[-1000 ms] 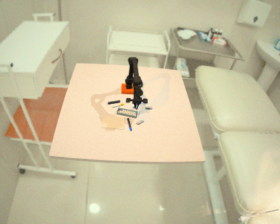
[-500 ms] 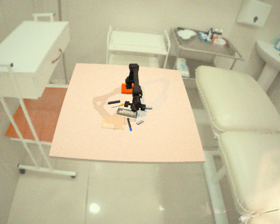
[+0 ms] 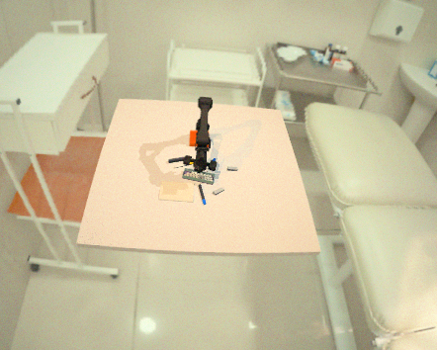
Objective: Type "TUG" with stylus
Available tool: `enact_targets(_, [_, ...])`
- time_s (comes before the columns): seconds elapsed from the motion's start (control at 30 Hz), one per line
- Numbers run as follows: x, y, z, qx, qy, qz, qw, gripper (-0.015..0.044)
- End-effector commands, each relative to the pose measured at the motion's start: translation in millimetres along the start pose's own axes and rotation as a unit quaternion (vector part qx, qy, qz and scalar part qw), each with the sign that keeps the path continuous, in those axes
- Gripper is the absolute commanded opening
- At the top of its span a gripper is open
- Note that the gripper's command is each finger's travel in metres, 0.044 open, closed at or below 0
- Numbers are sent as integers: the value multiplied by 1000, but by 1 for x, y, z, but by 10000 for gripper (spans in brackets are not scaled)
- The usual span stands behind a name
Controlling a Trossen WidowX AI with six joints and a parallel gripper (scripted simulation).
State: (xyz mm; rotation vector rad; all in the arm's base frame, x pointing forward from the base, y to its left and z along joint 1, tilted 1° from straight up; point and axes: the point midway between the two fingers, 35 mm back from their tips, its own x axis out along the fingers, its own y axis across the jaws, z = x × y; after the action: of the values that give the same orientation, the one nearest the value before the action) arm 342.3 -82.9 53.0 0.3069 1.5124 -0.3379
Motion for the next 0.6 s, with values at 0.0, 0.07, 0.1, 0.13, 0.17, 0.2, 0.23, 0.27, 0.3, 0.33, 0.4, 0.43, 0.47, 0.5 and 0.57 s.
enact_targets(0.0, [0, 1, 0, -3, -2, 1, 1000, 0])
enact_targets(0.07, [0, -9, 1, -3, -2, 1, 1000, 0])
enact_targets(0.1, [0, -22, 2, -3, -2, 0, 1000, 0])
enact_targets(0.13, [0, -38, 2, -3, -2, -1, 1000, 0])
enact_targets(0.17, [0, -50, 2, -3, -2, -1, 1000, 0])
enact_targets(0.2, [0, -58, 1, -3, -2, -2, 1000, 0])
enact_targets(0.23, [0, -60, 1, -3, -2, -2, 1000, 0])
enact_targets(0.27, [0, -60, 1, -3, -2, -2, 1000, 0])
enact_targets(0.3, [0, -60, 1, -3, -2, -2, 1000, 0])
enact_targets(0.33, [0, -60, 1, -3, -2, -2, 1000, 0])
enact_targets(0.4, [0, -60, 1, -3, -2, -2, 1000, 0])
enact_targets(0.43, [0, -60, 1, -3, -2, -2, 1000, 0])
enact_targets(0.47, [0, -60, 1, -3, -2, -2, 1000, 0])
enact_targets(0.5, [0, -60, 1, -3, -2, -2, 1000, 0])
enact_targets(0.57, [0, -59, -1, -3, -2, -2, 1000, 0])
